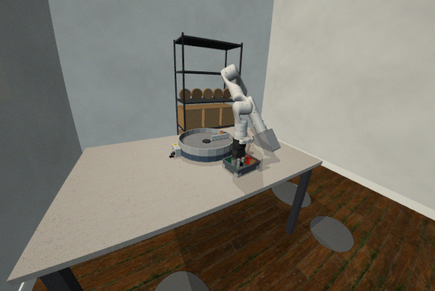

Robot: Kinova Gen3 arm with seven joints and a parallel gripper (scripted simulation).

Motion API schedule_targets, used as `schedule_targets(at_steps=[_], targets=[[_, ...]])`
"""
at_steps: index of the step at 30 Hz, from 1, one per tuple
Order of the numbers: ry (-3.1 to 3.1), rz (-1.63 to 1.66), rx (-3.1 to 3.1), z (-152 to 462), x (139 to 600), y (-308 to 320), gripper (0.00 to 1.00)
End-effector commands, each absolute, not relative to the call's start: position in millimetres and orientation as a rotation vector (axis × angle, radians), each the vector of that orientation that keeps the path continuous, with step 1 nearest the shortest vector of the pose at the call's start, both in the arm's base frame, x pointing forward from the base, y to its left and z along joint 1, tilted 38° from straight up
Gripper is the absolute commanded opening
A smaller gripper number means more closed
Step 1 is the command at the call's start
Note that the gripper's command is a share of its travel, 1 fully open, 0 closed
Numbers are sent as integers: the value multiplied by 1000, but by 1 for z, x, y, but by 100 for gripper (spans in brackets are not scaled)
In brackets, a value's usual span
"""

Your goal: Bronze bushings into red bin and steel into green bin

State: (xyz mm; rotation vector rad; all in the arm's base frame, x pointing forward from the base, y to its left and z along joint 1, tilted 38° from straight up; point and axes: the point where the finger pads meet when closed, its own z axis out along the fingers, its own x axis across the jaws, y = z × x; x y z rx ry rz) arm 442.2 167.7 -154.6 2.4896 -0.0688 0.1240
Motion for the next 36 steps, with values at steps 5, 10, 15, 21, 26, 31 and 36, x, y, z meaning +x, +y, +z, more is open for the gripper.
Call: schedule_targets(at_steps=[5, 10, 15, 21, 26, 31, 36], targets=[[-72, 135, 2491, -155, 443, 171, 47], [-68, 131, 2491, -152, 442, 172, 47], [-72, 135, 2491, -150, 442, 174, 47], [-72, 135, 2491, -150, 442, 174, 47], [-66, 134, 2492, -149, 442, 176, 47], [-69, 134, 2492, -147, 442, 177, 47], [-72, 135, 2491, -145, 442, 178, 47]])
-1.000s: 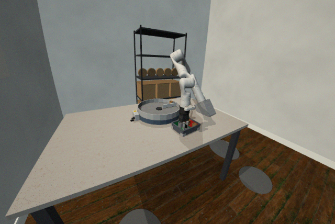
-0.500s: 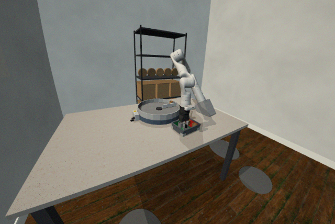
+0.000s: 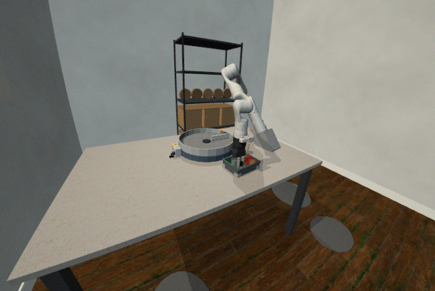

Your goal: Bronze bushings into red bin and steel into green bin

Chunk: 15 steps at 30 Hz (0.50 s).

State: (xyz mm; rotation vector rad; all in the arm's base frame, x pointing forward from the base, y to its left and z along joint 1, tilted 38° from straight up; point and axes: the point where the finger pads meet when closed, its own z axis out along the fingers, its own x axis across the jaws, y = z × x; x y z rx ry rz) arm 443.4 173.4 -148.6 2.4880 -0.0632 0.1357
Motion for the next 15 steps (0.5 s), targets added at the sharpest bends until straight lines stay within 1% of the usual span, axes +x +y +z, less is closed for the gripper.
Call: schedule_targets(at_steps=[1, 15], targets=[[-72, 135, 2491, -145, 442, 178, 47], [-69, 136, 2490, -142, 442, 180, 47]])
